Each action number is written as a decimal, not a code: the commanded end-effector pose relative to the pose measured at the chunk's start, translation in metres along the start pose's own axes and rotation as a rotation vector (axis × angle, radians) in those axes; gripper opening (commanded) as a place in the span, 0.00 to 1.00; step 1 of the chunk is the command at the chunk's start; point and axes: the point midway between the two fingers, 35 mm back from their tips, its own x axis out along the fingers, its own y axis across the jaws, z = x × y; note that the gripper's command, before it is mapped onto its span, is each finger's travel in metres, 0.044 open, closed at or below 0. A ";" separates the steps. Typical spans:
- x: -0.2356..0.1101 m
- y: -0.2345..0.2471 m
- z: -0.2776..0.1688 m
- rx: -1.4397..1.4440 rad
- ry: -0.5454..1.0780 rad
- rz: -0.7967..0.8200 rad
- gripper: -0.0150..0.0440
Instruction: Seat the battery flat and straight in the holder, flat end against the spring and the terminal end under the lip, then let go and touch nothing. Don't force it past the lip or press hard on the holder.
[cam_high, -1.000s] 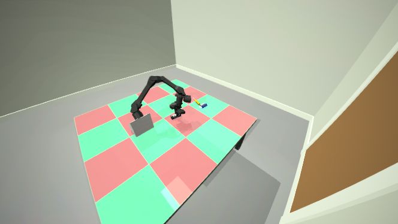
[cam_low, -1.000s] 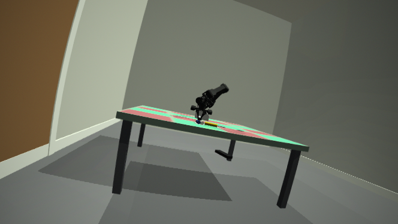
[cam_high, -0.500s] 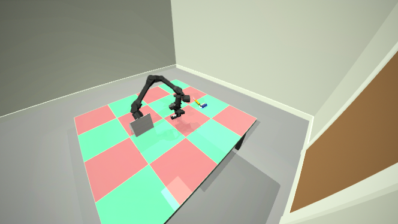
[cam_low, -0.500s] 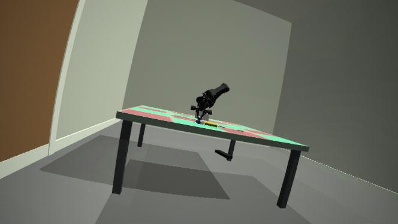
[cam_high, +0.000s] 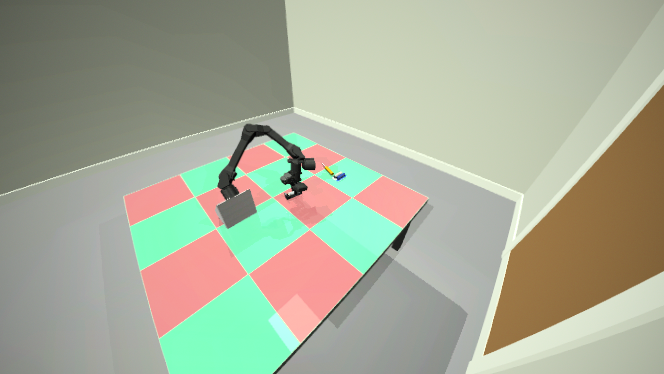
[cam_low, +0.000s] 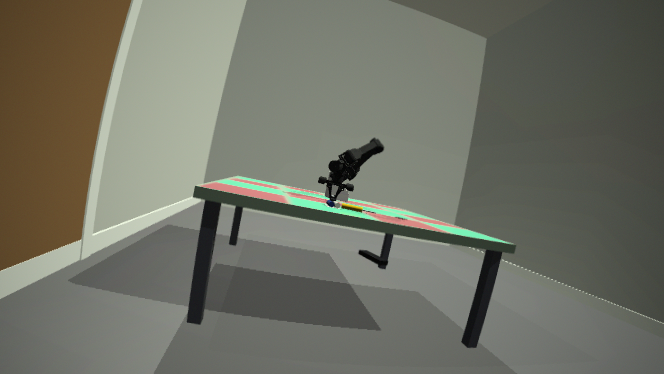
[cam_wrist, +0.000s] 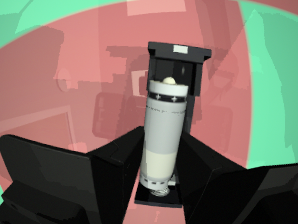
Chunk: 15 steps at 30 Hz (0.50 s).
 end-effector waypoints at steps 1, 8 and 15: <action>0.001 -0.001 -0.003 -0.008 0.025 -0.002 0.37; 0.002 -0.002 -0.001 -0.007 0.052 0.000 0.37; 0.002 -0.002 0.000 -0.007 0.079 0.002 0.37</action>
